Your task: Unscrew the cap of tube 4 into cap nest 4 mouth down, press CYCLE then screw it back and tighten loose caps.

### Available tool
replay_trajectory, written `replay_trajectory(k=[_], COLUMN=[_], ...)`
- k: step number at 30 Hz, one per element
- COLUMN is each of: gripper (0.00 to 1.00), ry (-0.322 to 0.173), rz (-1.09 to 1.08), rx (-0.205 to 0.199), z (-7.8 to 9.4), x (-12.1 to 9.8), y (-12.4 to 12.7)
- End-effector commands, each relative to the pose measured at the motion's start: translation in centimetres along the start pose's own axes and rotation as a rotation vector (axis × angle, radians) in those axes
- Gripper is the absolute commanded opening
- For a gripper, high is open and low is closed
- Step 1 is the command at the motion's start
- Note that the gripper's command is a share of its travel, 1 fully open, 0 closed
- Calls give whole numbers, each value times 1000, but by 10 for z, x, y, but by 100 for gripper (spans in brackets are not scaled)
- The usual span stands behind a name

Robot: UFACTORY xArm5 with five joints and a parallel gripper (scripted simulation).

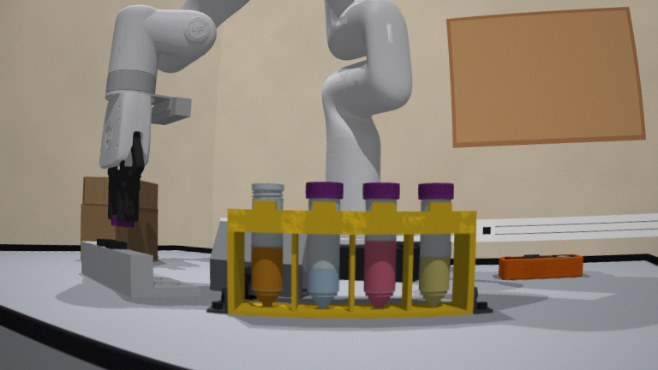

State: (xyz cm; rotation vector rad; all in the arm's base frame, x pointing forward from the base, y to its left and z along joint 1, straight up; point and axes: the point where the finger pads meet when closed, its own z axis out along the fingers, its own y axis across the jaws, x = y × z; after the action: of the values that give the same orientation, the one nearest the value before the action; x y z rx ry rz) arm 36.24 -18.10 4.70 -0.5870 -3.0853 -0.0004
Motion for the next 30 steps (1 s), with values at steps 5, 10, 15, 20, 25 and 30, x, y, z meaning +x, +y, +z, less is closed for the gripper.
replay_trajectory(k=[5,10,15,20,25,30], gripper=[0,0,0,0,0,0], ry=[-4,-4,-4,-4,-4,-4], rz=[0,0,0,0,0,0], rx=[-4,-4,-4,-4,-4,-4], z=[43,51,51,51,51,51], x=[-3,-3,-3,-3,-3,-3], y=[0,0,0,0,0,0])
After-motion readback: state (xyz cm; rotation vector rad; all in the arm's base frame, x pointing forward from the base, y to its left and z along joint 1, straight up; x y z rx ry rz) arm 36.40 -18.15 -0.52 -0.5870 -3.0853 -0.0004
